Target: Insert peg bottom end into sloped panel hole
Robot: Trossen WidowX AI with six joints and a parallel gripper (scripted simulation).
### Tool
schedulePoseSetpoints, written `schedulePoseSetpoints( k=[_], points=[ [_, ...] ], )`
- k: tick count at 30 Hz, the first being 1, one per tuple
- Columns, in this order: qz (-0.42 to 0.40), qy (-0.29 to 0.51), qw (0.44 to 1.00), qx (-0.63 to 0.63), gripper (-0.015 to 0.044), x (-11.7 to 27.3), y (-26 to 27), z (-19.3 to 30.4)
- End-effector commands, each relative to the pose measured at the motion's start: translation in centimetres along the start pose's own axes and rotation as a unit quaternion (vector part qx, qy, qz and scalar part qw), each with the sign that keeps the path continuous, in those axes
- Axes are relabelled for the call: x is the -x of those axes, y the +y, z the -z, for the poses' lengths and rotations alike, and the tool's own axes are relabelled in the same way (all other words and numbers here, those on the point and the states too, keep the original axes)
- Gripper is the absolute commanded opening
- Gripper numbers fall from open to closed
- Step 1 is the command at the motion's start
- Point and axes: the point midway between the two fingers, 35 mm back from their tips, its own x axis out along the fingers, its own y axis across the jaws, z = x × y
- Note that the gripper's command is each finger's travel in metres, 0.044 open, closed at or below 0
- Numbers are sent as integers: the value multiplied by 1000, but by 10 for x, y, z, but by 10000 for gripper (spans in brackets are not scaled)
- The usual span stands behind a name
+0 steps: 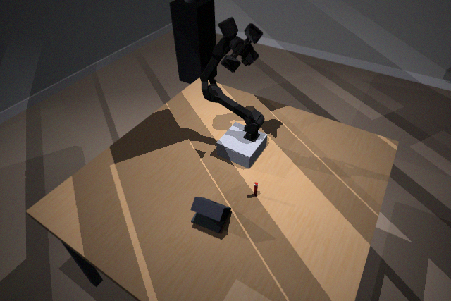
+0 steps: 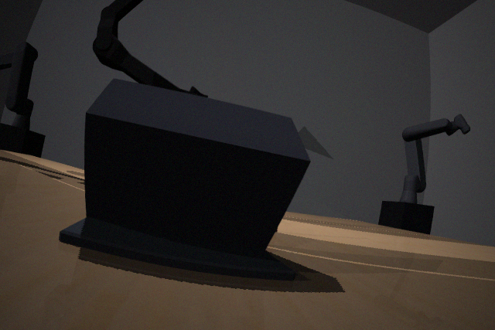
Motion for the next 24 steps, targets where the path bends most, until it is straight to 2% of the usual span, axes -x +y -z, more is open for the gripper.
schedulePoseSetpoints(
  k=[1, 2, 10, 24],
  points=[
    [0, -1, 1000, 0, 426, 0, 0, -1],
    [-2, -2, 1000, 2, 440, -2, -2, -3],
    [-24, -29, 999, 18, 440, -21, -15, -40],
    [-106, -72, 991, 30, 440, -64, -8, -107]
  ],
)
